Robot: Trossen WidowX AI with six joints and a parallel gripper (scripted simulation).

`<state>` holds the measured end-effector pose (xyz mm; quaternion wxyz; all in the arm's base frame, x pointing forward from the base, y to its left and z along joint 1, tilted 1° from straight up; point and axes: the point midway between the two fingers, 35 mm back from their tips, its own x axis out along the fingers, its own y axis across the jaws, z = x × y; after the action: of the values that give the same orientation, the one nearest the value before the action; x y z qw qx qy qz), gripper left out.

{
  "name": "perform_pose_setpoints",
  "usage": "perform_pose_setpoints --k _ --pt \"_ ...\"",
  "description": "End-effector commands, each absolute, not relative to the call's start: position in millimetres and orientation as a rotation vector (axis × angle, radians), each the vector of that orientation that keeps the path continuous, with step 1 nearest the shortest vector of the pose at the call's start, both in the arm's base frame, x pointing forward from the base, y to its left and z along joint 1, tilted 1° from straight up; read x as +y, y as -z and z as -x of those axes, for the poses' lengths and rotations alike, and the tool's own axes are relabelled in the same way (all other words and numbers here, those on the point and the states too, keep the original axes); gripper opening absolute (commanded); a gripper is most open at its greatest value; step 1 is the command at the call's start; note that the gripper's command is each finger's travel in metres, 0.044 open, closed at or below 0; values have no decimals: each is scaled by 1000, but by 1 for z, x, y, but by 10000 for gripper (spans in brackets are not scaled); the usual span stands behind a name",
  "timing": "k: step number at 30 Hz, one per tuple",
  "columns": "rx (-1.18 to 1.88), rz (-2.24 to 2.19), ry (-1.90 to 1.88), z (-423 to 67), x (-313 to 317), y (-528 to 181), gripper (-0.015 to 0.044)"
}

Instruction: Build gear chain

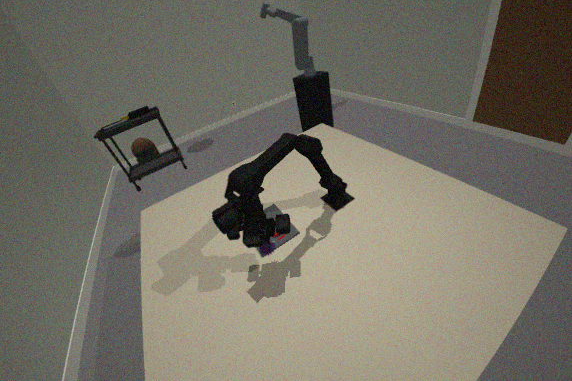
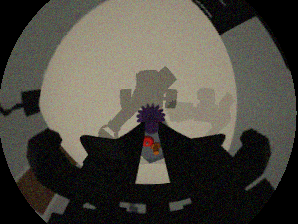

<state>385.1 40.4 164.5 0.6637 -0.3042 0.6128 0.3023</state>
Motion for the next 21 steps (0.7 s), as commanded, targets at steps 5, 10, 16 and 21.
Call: perform_pose_setpoints --k 5,10,16,21 --pt "1375 688 -683 -382 40 -182 0" --pt "1371 688 -681 -380 39 -193 0" --pt "1367 688 -678 -376 39 -206 0" --pt "1364 688 -676 -373 38 -213 0"
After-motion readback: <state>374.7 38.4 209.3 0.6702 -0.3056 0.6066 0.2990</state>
